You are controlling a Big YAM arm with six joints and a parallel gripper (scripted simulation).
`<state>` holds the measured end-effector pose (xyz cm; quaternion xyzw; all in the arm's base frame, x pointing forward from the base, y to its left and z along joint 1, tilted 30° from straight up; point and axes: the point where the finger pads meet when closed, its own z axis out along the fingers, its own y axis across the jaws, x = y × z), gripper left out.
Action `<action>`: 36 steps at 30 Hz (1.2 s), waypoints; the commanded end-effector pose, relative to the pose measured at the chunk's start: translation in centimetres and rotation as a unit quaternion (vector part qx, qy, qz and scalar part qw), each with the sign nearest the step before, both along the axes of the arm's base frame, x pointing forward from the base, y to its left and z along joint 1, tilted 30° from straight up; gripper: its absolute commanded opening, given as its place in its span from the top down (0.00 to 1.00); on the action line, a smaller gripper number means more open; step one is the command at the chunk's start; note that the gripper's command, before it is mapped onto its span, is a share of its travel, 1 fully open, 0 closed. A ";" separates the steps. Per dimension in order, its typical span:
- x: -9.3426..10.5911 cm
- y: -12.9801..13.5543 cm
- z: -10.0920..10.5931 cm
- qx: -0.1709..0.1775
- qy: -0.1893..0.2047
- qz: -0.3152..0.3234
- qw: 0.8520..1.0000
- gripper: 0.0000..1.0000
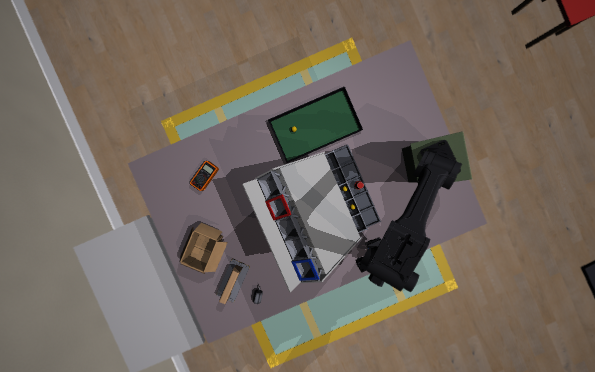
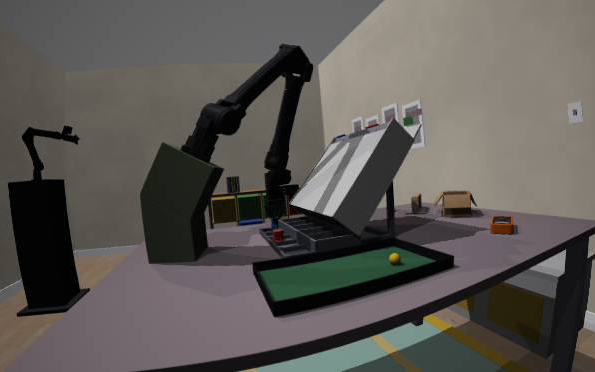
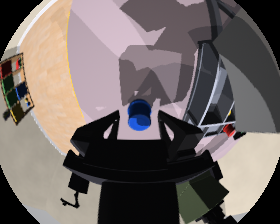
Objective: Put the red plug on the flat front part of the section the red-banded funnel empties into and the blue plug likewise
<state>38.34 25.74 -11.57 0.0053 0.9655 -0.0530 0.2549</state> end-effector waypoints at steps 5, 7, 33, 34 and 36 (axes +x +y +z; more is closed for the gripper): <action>0.6 -0.5 -0.9 -0.002 0.002 -0.004 1.000 0.37; 0.6 -0.5 -0.9 -0.002 0.002 -0.004 1.000 0.37; 0.3 -0.9 -1.2 -0.004 0.005 -0.004 1.000 0.37; 0.3 -0.9 -1.2 -0.004 0.005 -0.004 1.000 0.37; 0.3 -0.9 -1.2 -0.004 0.005 -0.004 1.000 0.37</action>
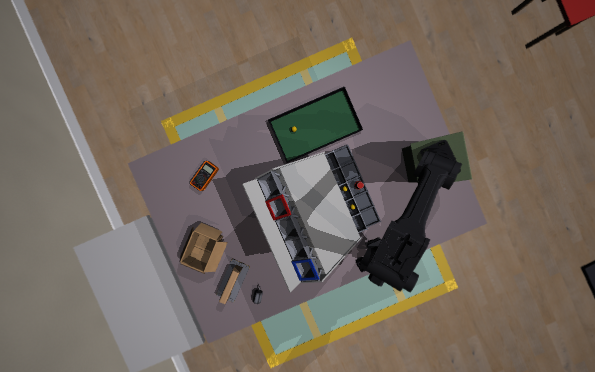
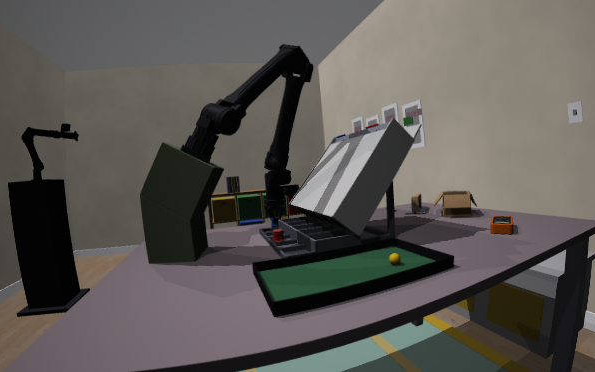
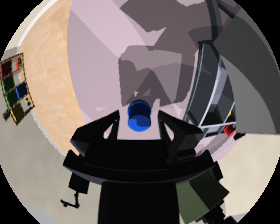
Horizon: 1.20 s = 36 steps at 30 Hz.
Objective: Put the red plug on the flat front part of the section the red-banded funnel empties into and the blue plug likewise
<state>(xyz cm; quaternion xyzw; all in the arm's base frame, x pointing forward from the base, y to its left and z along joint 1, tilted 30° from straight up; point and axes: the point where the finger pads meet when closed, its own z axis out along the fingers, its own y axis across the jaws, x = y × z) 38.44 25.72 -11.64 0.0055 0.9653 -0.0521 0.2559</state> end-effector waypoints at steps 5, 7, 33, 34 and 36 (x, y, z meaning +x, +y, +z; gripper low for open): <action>0.2 -0.9 -1.2 -0.005 0.006 -0.004 1.000 0.37; 0.2 -0.9 -1.2 -0.005 0.006 -0.004 1.000 0.37; 0.0 -1.1 -1.3 -0.006 0.006 -0.004 1.000 0.37; 0.0 -1.1 -1.3 -0.006 0.006 -0.004 1.000 0.37; 0.0 -1.1 -1.3 -0.006 0.006 -0.004 1.000 0.37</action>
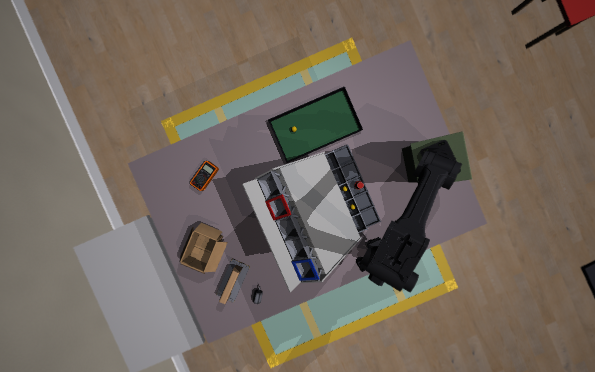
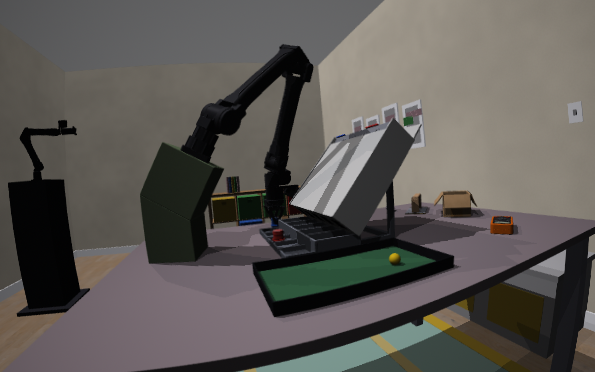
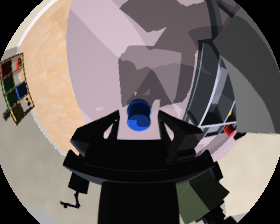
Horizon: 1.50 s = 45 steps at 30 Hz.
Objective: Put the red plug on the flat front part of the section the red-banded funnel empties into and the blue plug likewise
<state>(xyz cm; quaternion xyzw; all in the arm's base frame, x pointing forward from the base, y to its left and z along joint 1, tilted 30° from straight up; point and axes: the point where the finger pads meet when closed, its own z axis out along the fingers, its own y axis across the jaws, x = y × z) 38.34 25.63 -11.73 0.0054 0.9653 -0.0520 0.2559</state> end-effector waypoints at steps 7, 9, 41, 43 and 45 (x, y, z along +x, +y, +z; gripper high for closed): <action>0.1 -1.0 -1.2 -0.006 0.006 -0.004 1.000 0.37; 0.1 -1.0 -1.2 -0.006 0.006 -0.004 1.000 0.37; 0.1 -1.0 -1.2 -0.006 0.006 -0.005 1.000 1.00; 0.1 -1.0 -1.2 -0.006 0.006 -0.005 1.000 1.00; 0.1 -1.0 -1.2 -0.006 0.006 -0.005 1.000 1.00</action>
